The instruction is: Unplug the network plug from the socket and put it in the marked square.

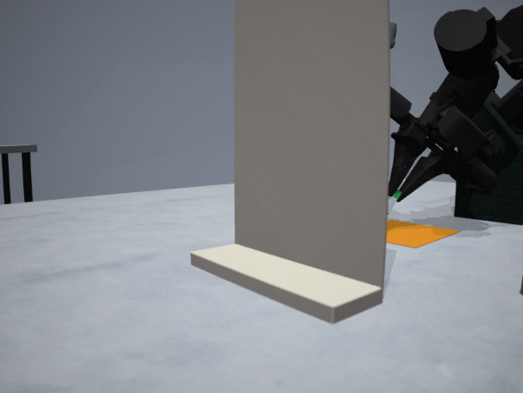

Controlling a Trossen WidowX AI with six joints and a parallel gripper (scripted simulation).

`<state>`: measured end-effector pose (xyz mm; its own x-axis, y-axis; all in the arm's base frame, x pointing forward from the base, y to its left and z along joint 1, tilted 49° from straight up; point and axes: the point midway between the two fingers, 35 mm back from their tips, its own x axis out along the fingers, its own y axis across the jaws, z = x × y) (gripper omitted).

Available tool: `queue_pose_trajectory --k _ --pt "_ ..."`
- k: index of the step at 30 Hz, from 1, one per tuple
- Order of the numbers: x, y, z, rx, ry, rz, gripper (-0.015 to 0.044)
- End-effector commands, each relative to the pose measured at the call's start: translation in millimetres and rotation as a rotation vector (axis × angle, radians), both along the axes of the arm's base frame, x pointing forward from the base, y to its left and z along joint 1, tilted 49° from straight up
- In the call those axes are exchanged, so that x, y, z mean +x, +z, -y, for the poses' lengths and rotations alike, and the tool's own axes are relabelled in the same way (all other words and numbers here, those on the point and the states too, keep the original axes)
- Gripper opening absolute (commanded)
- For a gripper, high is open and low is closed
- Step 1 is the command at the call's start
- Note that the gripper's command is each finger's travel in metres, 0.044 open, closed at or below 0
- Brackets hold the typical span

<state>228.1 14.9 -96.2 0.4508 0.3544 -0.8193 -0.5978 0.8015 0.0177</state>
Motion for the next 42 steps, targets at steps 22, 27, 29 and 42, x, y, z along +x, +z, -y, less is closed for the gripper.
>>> queue_pose_trajectory --k 22,27,29,42 --pt "-3.9 -12.5 -16.3 0.003 -0.009 -0.002 0.0000" --pt "-3.1 -13.0 -17.7 0.003 -0.009 -0.002 0.0000" --pt "-3.0 -13.4 -18.6 0.003 -0.009 -0.003 0.0000" --pt "-2.9 -12.9 -18.9 0.005 -0.001 0.000 0.0131"
